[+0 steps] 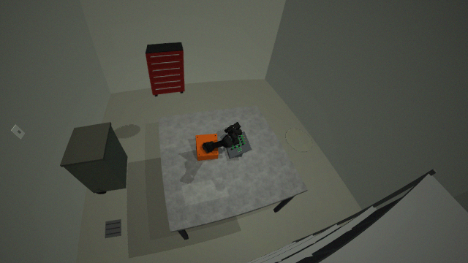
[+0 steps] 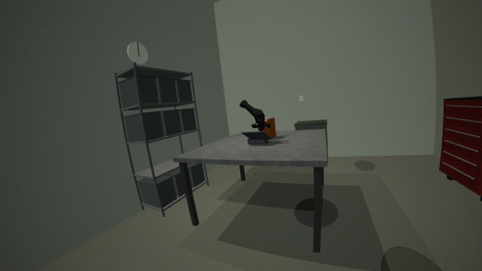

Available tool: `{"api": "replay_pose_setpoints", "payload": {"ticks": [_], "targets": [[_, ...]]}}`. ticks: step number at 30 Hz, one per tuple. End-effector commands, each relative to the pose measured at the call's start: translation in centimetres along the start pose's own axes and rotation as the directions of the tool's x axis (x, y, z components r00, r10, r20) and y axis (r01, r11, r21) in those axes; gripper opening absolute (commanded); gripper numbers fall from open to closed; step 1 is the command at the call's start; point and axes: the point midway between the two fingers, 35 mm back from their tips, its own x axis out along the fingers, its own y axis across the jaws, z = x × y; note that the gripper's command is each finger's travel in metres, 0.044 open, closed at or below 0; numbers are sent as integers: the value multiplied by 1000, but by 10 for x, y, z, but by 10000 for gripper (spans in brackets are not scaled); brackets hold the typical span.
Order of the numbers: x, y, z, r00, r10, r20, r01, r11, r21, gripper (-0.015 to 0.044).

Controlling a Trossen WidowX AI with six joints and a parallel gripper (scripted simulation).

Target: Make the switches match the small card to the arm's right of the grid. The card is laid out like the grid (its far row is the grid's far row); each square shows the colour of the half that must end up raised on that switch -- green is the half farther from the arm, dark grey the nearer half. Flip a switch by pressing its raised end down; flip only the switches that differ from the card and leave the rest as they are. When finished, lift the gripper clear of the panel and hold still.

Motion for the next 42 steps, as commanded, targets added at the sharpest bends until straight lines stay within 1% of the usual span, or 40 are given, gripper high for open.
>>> {"api": "replay_pose_setpoints", "payload": {"ticks": [1,3,5,10,17,21,23,27,42], "targets": [[-23,4,5,1000,12,0,-12,1000,5,0],[-45,3,5,1000,12,-10,-12,1000,4,0],[-60,2,4,1000,9,-14,-9,1000,3,0],[-62,0,4,1000,8,-14,-8,1000,3,0],[-62,-55,-27,1000,7,-16,-7,1000,0,0],[-62,-65,-36,1000,6,-16,-6,1000,-1,0],[-55,-64,-36,1000,8,-13,-8,1000,0,0],[-28,-65,-37,1000,5,9,-5,1000,-1,0],[-10,-66,-38,1000,3,11,-3,1000,-1,0]]}}
